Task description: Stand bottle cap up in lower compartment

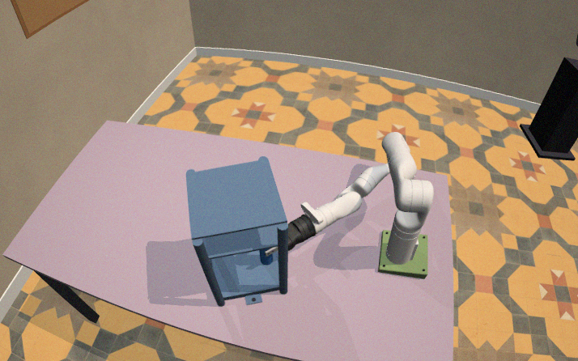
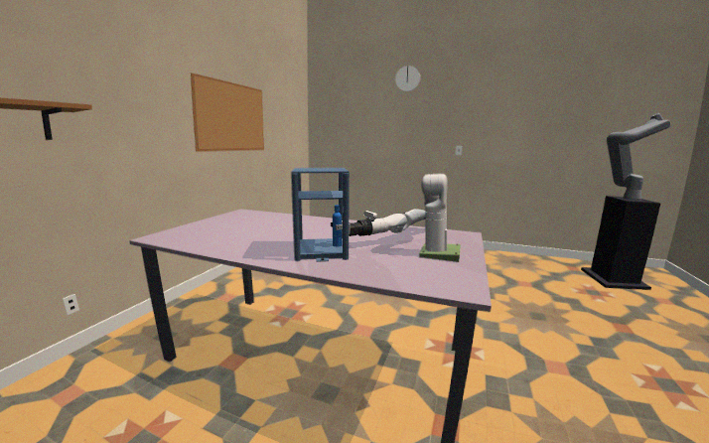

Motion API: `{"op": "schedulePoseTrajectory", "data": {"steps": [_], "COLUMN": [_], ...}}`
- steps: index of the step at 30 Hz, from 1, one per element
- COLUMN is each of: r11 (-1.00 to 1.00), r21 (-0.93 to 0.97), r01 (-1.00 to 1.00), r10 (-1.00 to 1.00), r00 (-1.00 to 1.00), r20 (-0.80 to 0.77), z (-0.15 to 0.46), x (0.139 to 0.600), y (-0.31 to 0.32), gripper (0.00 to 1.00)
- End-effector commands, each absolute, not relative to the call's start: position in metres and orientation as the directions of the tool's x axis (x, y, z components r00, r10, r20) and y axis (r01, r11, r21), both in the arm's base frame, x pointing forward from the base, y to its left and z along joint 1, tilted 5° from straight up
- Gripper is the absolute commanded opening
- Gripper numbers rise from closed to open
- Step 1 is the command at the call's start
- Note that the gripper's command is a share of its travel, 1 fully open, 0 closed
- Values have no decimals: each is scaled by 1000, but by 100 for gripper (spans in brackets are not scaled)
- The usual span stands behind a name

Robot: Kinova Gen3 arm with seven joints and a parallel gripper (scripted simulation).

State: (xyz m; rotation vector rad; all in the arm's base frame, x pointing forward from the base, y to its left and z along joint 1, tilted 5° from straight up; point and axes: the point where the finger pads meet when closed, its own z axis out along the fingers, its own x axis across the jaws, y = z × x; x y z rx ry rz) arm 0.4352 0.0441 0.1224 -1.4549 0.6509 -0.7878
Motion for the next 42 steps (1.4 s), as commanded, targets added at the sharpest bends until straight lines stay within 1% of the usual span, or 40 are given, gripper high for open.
{"op": "schedulePoseTrajectory", "data": {"steps": [1,42], "r11": [-45,-45], "r21": [-996,-996], "r01": [71,71], "r10": [-795,-795], "r00": [602,602], "r20": [79,79], "z": [122,122], "x": [435,426], "y": [44,37], "gripper": [100,100]}}
